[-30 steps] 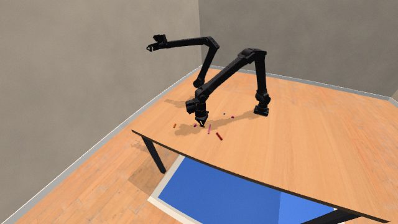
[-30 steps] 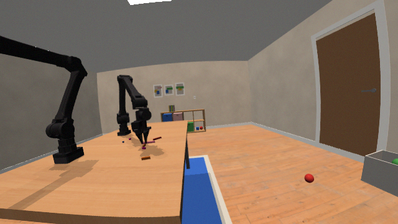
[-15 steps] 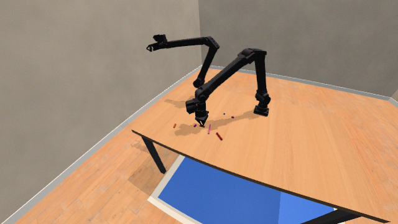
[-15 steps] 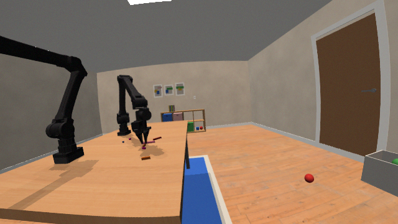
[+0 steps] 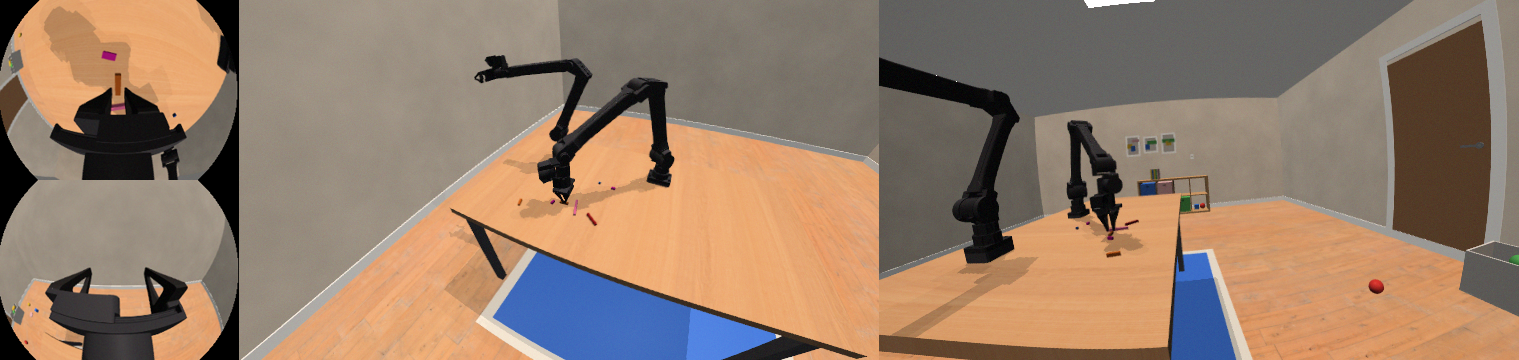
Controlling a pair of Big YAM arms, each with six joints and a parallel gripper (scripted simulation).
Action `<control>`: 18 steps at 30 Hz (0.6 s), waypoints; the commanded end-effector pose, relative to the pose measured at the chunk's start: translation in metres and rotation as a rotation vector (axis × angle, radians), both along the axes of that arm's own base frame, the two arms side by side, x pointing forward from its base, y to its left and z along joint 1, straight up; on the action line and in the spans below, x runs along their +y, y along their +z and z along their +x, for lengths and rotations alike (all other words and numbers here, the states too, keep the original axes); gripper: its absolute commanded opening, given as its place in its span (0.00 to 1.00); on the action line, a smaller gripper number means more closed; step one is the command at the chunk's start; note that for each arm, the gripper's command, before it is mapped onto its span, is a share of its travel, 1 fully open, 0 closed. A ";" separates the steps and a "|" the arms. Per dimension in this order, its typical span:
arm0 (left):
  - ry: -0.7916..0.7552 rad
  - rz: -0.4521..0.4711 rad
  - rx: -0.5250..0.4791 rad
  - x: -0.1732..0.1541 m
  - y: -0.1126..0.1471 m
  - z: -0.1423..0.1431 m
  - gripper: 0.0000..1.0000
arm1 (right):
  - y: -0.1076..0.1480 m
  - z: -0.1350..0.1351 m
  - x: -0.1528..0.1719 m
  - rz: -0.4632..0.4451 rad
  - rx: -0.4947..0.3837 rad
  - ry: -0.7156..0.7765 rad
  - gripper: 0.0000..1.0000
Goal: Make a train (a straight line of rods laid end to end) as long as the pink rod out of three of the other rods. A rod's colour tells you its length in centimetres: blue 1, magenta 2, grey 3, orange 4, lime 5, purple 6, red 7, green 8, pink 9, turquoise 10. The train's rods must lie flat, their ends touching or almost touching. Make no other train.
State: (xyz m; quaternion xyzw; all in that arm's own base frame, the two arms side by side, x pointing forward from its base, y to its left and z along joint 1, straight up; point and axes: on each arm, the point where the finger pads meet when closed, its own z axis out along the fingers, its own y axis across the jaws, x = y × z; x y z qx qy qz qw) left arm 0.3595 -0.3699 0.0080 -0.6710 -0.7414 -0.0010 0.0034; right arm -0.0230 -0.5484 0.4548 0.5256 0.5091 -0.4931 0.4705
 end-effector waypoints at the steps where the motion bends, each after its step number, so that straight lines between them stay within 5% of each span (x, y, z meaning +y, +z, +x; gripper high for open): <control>1: -0.007 -0.061 -0.055 -0.018 0.032 0.017 0.23 | 0.046 -0.004 0.004 -0.071 -0.004 -0.009 1.00; 18: -0.007 -0.061 -0.055 -0.021 0.033 0.018 0.23 | 0.046 -0.004 0.004 -0.071 -0.004 -0.009 1.00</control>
